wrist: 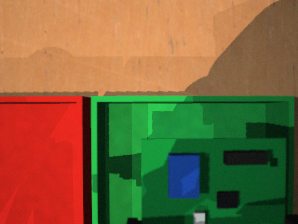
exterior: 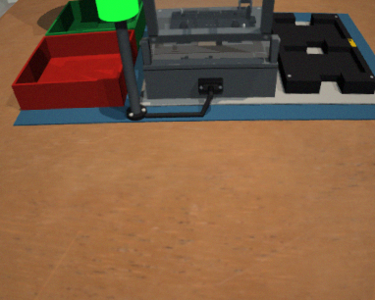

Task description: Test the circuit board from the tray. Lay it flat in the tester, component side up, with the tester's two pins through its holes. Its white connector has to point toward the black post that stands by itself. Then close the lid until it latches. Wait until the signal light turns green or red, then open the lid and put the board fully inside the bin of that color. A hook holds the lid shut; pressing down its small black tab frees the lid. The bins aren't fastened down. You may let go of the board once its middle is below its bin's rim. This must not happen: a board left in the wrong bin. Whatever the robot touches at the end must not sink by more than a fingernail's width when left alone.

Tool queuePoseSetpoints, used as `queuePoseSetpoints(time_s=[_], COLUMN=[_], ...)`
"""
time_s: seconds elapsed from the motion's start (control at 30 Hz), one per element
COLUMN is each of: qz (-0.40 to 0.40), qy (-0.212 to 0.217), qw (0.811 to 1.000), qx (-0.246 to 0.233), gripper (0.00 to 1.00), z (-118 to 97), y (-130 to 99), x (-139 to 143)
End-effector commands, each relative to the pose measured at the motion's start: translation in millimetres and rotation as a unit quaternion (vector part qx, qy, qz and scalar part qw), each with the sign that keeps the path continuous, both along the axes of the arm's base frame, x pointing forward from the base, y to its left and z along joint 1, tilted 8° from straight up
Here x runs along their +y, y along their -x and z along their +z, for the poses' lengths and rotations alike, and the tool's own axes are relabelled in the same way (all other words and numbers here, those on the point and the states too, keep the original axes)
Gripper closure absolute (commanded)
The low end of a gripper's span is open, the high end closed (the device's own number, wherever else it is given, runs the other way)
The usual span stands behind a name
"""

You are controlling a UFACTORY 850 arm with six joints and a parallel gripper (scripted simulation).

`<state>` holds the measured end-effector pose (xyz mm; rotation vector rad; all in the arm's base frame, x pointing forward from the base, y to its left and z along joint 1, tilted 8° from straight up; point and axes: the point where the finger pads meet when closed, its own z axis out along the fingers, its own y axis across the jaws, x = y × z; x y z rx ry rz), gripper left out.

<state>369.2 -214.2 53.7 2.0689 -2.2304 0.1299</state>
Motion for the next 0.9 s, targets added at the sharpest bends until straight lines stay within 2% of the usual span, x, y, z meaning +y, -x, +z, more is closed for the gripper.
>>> queuePoseSetpoints(time_s=[0.0, 0.87], qz=[0.000, 0.000], qy=[0.001, 0.001], qw=[1.000, 1.000], qx=[-0.001, -0.001], gripper=[0.21, 0.21], z=[-4.4, -63.7], y=[-0.7, 0.2], x=[-1.0, -9.1])
